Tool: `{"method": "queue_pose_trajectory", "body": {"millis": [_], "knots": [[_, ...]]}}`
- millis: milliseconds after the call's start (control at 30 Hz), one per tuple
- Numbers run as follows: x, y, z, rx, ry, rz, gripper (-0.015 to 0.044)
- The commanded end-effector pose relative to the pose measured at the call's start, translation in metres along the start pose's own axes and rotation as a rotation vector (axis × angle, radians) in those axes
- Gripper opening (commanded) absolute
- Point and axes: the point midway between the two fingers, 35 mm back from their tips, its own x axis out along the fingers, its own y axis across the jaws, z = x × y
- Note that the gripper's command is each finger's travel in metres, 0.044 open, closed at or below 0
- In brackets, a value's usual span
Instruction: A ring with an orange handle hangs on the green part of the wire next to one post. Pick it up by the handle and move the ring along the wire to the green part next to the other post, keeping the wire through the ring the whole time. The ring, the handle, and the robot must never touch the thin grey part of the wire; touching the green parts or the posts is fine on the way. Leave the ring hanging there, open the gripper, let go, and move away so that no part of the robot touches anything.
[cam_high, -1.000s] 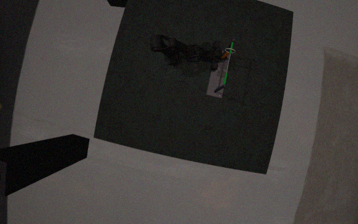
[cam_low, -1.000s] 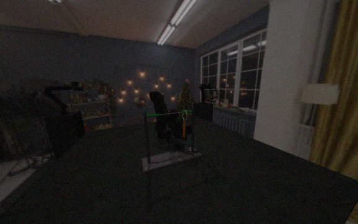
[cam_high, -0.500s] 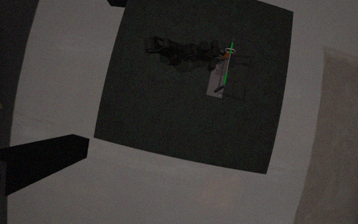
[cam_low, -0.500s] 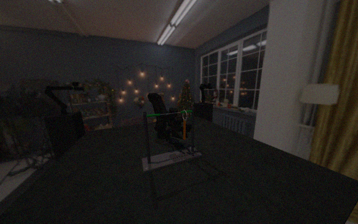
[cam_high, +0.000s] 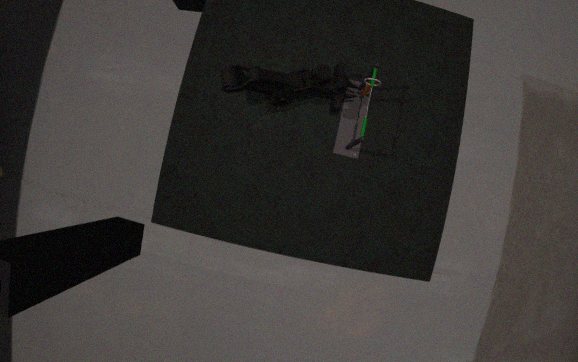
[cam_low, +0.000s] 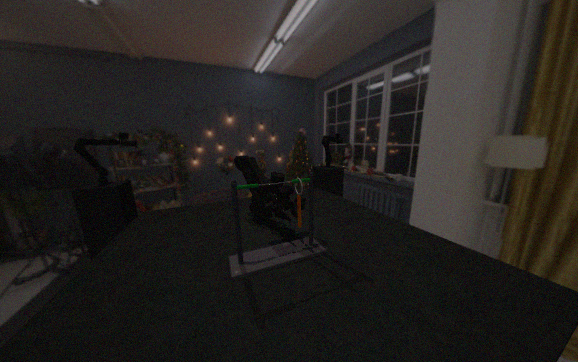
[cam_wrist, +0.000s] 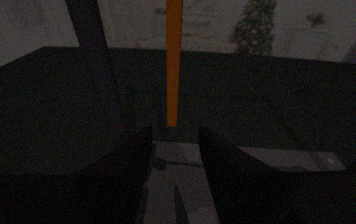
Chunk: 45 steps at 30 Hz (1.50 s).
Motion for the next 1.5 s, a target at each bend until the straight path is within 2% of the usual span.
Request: {"method": "queue_pose_trajectory", "body": {"millis": [0,1100,1467], "knots": [[-0.008,-0.001,0.000,0.005,-0.004,-0.003,0.0160],[-0.009,-0.001,-0.001,0.005,-0.004,-0.003,0.0160],[-0.056,0.000,0.000,0.002,-0.001,0.002,0.0440]]}}
